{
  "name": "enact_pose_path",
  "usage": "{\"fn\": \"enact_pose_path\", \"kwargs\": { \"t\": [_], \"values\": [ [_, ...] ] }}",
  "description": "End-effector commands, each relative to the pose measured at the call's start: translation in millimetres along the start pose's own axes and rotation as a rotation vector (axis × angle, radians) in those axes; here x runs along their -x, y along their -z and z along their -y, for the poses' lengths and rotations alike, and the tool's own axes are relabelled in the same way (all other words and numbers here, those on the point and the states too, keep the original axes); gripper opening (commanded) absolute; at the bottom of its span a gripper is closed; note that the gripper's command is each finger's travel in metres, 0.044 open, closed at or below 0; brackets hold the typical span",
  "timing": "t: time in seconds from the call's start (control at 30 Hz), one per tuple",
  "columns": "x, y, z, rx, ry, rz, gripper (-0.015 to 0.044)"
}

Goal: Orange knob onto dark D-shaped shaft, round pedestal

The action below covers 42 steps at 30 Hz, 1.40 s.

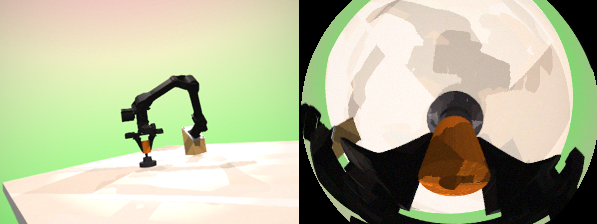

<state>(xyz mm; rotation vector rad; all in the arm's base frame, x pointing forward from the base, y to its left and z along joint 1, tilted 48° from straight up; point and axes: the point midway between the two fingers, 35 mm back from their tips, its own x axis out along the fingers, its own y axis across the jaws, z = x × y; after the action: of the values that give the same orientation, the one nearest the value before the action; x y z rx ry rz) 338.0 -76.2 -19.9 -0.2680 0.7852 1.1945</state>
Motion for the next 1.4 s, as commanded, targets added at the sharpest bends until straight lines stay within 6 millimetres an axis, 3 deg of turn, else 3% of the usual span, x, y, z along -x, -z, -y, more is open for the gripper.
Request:
{"fn": "enact_pose_path", "kwargs": {
  "t": [0.0,1.0,1.23,1.37],
  "values": [
    [3.0,1.6,3.2,0.053,0.009,0.001,0.0],
    [2.0,0.1,-0.9,0.053,0.009,0.001,0.0],
    [3.3,-1.0,-0.2,0.252,0.009,0.0,0.0],
    [2.6,-1.2,0.9,0.262,0.009,0.0,0.0]
  ]
}}
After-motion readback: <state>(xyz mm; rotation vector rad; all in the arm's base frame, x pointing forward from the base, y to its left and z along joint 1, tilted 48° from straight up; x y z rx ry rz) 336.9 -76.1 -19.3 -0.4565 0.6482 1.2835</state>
